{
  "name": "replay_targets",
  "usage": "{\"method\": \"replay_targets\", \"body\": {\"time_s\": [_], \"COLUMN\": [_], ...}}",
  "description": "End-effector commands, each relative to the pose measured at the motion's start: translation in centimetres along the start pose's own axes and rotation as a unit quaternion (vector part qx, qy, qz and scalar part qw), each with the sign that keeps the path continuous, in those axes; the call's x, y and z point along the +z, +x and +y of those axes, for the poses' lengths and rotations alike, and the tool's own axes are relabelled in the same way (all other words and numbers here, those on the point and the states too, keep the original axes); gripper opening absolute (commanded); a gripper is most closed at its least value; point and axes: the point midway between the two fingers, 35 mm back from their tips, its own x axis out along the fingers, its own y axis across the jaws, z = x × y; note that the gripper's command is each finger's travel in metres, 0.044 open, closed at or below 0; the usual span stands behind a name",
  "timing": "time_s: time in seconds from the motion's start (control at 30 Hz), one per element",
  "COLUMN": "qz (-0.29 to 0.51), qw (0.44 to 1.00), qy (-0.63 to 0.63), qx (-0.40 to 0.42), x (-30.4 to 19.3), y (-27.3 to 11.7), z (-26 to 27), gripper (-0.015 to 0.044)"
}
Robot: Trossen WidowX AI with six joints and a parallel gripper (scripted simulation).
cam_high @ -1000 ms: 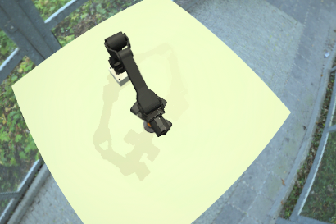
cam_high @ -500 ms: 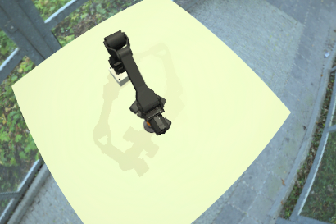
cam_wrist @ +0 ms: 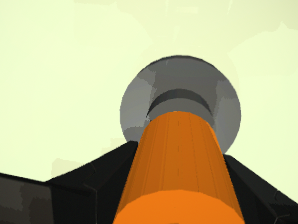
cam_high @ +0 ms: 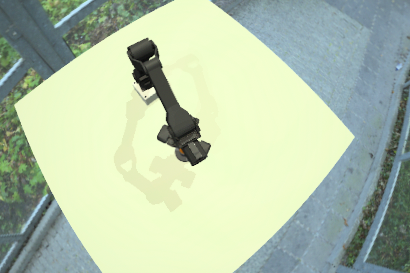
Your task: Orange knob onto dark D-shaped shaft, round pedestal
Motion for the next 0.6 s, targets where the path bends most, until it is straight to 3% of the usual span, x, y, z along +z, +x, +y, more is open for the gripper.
{"method": "replay_targets", "body": {"time_s": [0.0,0.57], "qz": [0.002,0.002], "qw": [1.000,1.000], "qy": [-0.003,-0.003], "qx": [-0.001,-0.001], "x": [-0.22,-0.09], "y": [-0.24,0.14], "z": [-0.27,-0.08], "gripper": [0.0000,0.0000]}}
